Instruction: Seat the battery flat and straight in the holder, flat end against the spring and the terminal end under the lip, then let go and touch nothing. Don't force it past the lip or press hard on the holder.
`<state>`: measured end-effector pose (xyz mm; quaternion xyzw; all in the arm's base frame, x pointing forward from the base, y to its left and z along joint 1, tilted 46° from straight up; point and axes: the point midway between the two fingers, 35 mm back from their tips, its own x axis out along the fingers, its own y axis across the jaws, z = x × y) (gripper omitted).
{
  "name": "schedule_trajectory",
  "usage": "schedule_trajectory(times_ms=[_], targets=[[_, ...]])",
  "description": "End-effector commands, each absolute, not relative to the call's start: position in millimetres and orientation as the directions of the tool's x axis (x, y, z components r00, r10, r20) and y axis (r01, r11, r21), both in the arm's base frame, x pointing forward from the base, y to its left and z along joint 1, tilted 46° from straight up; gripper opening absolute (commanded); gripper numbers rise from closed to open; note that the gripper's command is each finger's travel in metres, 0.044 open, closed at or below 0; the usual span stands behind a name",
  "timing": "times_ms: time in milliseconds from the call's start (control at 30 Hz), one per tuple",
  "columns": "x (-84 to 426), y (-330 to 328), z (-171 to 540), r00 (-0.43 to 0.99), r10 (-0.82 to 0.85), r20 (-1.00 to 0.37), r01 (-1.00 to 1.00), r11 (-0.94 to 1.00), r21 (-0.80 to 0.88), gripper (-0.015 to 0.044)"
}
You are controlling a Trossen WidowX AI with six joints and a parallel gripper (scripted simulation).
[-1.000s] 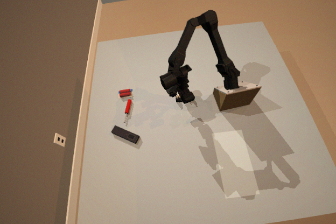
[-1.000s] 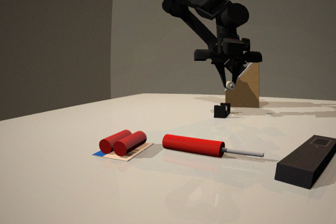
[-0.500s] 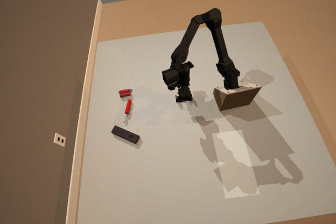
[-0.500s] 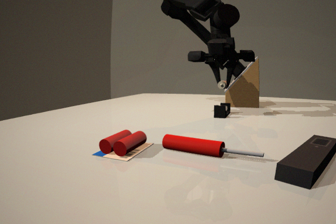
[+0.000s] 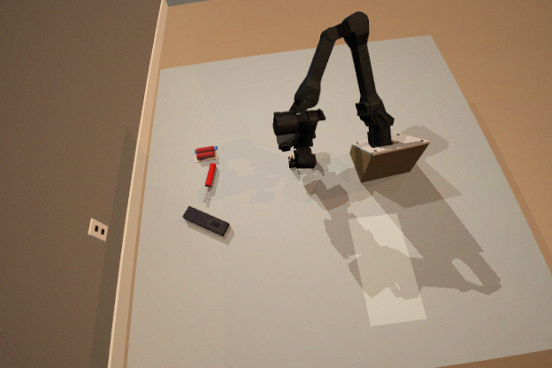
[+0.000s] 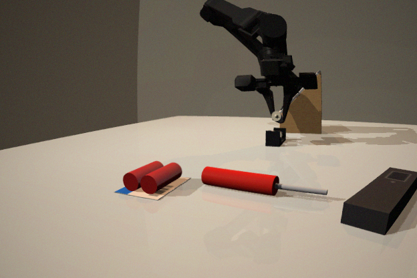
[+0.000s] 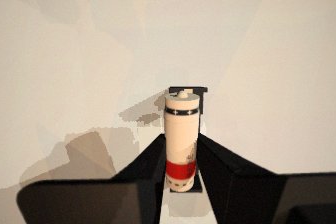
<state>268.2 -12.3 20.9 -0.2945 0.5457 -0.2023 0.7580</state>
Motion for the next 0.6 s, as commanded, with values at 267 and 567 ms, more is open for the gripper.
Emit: schedule_trajectory(times_ms=[267, 567], targets=[[270.4, -25.6, 18.2, 0.413, -0.602, -0.684, -0.030, 0.741, -0.671, 0.0067], [270.5, -27.7, 12.4, 0.451, -0.582, -0.676, -0.034, 0.746, -0.665, 0.0067]])
